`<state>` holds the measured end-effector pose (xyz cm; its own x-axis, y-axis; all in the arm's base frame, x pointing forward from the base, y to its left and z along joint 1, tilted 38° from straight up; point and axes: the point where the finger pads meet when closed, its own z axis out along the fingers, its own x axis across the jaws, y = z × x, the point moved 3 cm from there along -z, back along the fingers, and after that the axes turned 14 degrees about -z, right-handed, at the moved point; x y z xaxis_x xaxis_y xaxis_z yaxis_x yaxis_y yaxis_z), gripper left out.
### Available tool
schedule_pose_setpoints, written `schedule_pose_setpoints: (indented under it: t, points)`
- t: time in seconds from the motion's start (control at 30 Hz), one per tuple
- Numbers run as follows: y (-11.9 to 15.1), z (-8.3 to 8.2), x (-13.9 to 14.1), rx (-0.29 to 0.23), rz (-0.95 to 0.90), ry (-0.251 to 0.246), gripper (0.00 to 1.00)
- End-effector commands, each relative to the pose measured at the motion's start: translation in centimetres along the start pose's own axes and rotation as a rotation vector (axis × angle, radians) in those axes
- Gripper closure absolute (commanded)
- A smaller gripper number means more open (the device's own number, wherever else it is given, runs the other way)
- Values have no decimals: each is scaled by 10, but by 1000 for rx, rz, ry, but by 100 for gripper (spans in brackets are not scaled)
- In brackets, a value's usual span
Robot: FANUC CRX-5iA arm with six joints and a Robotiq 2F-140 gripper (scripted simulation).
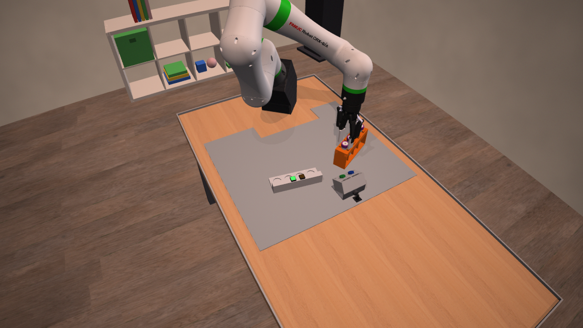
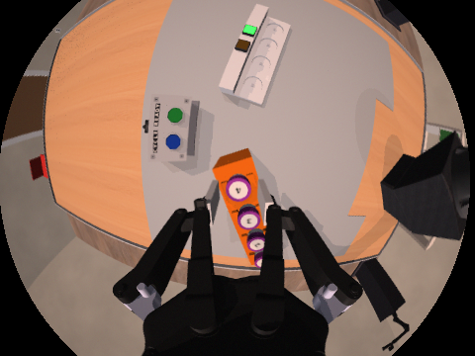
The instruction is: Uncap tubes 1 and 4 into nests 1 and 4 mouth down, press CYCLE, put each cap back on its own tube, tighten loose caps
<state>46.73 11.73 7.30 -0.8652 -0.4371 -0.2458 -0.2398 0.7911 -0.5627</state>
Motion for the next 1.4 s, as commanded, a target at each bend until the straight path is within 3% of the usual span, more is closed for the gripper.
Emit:
schedule_pose_setpoints:
  t: [0.0,0.4,0.67,0.77,0.83,1.07,1.37]
  points:
    - [0,-11,0,0,0,0,65]
    - [0,-39,0,0,0,0,65]
    - [42,-39,2,0,-417,0,65]
    - [42,-39,2,0,-417,0,65]
    - [58,-39,3,0,-535,0,65]
    - [104,-39,5,0,-535,0,65]
    - [104,-36,5,0,-535,0,65]
